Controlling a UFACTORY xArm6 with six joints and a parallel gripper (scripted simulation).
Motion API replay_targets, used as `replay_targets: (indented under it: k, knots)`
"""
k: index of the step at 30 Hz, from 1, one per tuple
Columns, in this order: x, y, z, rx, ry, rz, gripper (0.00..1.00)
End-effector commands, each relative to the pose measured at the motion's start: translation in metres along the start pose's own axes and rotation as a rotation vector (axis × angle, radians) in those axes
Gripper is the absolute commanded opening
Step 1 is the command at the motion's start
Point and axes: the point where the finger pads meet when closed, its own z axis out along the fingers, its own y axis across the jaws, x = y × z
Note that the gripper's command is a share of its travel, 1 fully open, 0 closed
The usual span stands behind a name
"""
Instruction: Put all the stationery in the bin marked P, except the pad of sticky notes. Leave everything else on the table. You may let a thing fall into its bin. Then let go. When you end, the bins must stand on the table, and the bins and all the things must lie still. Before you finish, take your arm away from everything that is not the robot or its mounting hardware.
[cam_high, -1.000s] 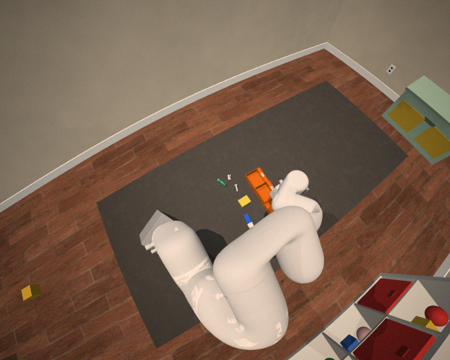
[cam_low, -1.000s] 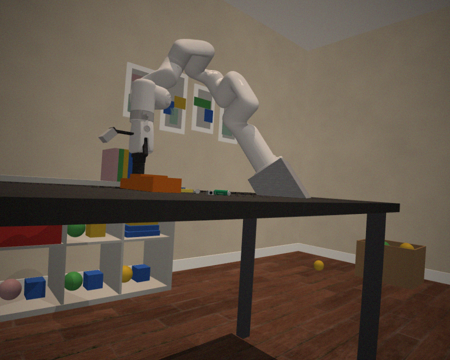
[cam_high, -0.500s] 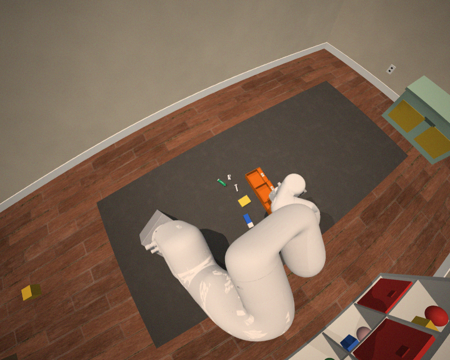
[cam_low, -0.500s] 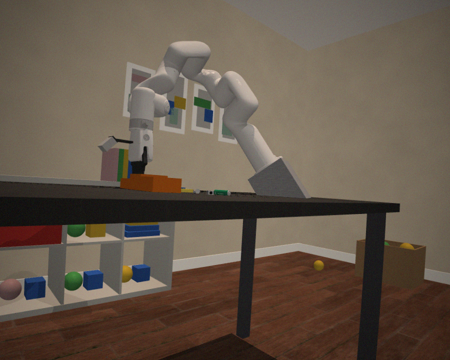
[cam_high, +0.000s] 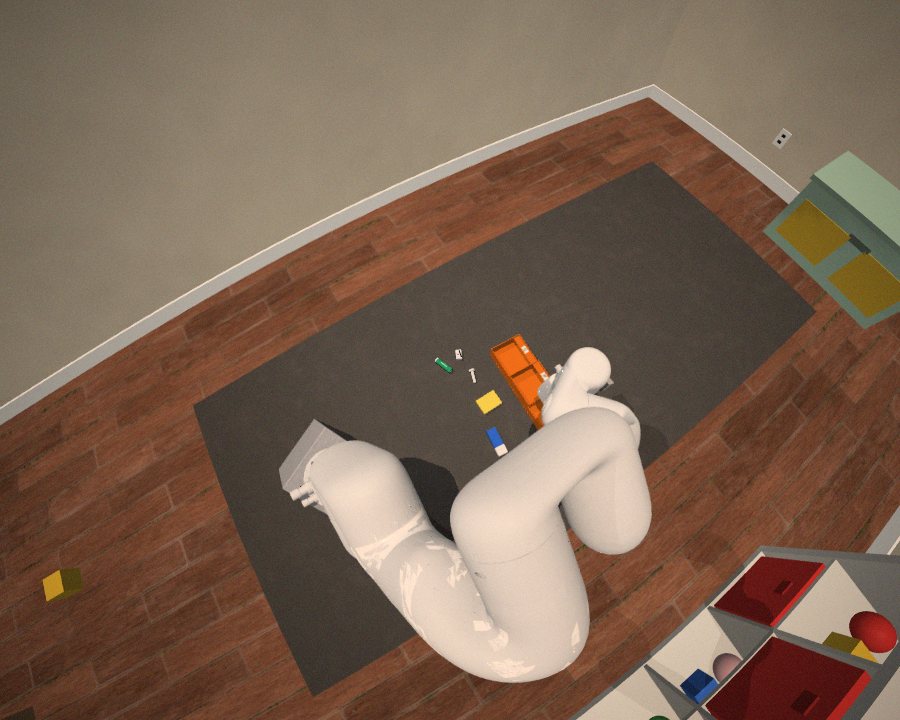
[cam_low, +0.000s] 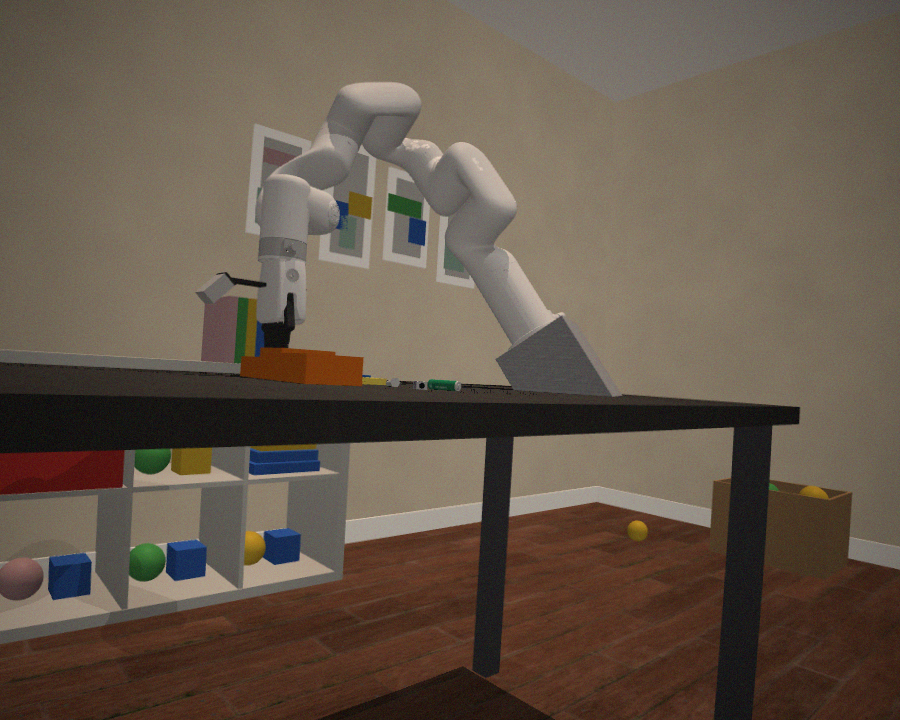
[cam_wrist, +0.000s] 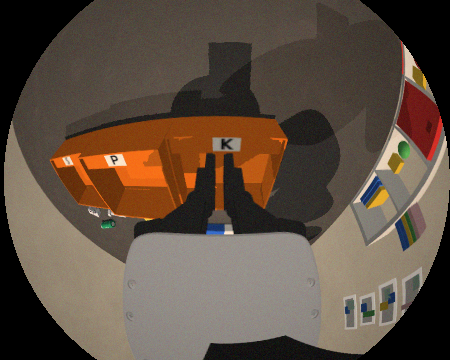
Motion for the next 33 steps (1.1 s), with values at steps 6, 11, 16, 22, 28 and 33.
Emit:
replay_targets:
  k: [6,11,16,22,28,33]
  knots:
    - [0.0013,0.0001,-0.0011,0.000,0.003,0.001,0.07]
    - [0.0014,0.0001,-0.0011,0.000,0.003,0.001,0.07]
    - [0.0014,0.0001,-0.0011,0.000,0.003,0.001,0.07]
    - [0.0014,0.0001,-0.0011,0.000,0.003,0.001,0.07]
    - [0.0013,0.0001,-0.0037,0.000,0.003,0.001,0.07]
    - [0.0013,0.0001,-0.0090,0.000,0.003,0.001,0.07]
